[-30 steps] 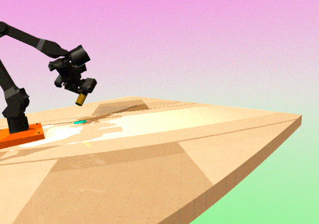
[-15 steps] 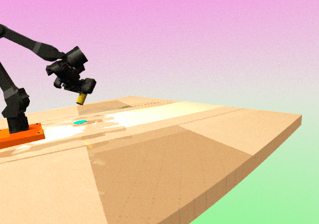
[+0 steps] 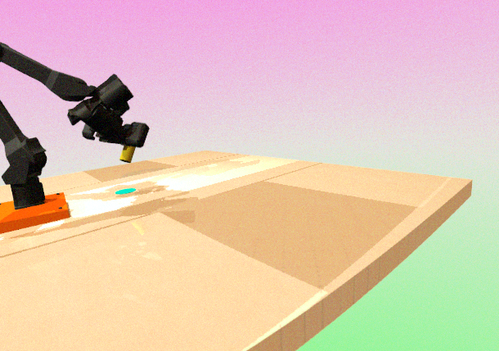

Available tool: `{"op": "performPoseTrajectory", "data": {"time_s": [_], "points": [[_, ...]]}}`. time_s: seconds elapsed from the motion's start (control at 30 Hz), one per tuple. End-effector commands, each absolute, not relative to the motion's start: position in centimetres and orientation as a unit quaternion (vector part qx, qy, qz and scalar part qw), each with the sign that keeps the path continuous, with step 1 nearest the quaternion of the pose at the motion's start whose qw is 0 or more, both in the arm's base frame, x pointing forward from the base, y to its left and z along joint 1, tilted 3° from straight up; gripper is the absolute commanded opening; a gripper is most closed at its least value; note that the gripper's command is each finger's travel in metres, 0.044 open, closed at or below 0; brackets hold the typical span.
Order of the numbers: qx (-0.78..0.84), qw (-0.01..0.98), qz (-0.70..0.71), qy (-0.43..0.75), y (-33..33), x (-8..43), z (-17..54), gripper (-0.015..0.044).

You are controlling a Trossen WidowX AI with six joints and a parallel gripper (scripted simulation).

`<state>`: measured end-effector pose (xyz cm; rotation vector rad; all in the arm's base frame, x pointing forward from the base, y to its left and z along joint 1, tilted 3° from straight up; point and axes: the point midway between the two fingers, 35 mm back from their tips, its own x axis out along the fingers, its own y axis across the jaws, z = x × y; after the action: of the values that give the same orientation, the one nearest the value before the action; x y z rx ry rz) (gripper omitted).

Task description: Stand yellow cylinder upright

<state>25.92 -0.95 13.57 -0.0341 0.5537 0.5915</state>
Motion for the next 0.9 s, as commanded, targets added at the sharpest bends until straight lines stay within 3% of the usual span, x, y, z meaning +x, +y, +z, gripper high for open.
{"op": "performPoseTrajectory", "data": {"time_s": [0.0, 0.87], "points": [[-0.018, 0.923, 0.292, 0.251, -1.0, 25.8, 13.7, 0.0105], [-0.021, 0.939, 0.302, 0.161, -1.3, 24.6, 14.3, 0.0105]]}}
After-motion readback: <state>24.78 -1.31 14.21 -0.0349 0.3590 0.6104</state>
